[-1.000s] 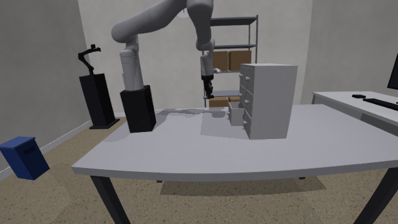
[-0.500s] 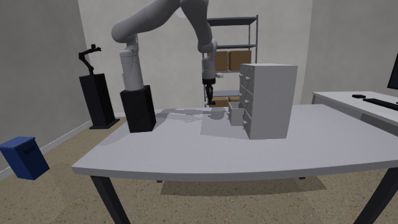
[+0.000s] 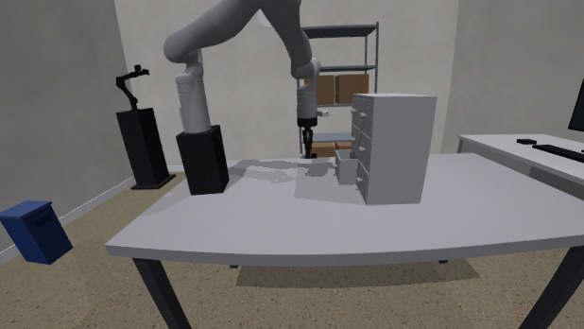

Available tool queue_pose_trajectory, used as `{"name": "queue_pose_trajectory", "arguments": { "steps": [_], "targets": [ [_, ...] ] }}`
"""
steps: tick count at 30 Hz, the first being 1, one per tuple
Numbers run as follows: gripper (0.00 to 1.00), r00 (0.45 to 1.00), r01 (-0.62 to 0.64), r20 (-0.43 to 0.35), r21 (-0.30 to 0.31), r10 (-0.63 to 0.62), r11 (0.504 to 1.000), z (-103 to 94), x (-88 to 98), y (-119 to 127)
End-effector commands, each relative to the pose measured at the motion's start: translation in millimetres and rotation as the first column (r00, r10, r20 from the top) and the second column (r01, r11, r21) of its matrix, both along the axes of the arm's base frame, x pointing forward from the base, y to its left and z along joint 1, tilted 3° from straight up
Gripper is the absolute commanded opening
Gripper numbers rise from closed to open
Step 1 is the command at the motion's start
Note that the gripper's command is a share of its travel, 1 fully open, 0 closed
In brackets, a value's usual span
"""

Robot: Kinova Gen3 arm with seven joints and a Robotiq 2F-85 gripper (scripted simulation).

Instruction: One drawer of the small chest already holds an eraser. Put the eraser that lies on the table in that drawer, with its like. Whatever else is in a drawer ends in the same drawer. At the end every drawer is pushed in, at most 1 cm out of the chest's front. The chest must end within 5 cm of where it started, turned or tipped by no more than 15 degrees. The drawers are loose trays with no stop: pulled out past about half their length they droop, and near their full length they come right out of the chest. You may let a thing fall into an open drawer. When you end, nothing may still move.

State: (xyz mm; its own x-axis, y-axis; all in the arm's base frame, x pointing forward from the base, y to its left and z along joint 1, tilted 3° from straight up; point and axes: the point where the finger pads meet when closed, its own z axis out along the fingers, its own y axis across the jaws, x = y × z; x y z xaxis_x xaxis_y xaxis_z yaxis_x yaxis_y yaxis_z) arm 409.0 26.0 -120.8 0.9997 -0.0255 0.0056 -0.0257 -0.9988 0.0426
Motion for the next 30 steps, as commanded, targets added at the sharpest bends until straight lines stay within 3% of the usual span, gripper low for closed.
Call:
{"name": "queue_pose_trajectory", "arguments": {
  "steps": [1,20,30],
  "targets": [
    [0.19,1.0,0.01,0.002,-0.005,-0.01,1.0,0.6,0.9,-4.6],
    [0.19,1.0,0.023,0.0,-0.013,-0.023,1.0,0.6,0.5,-10.4],
    [0.19,1.0,0.024,0.003,-0.014,-0.024,1.0,23.1,0.2,-9.3]
  ]
}}
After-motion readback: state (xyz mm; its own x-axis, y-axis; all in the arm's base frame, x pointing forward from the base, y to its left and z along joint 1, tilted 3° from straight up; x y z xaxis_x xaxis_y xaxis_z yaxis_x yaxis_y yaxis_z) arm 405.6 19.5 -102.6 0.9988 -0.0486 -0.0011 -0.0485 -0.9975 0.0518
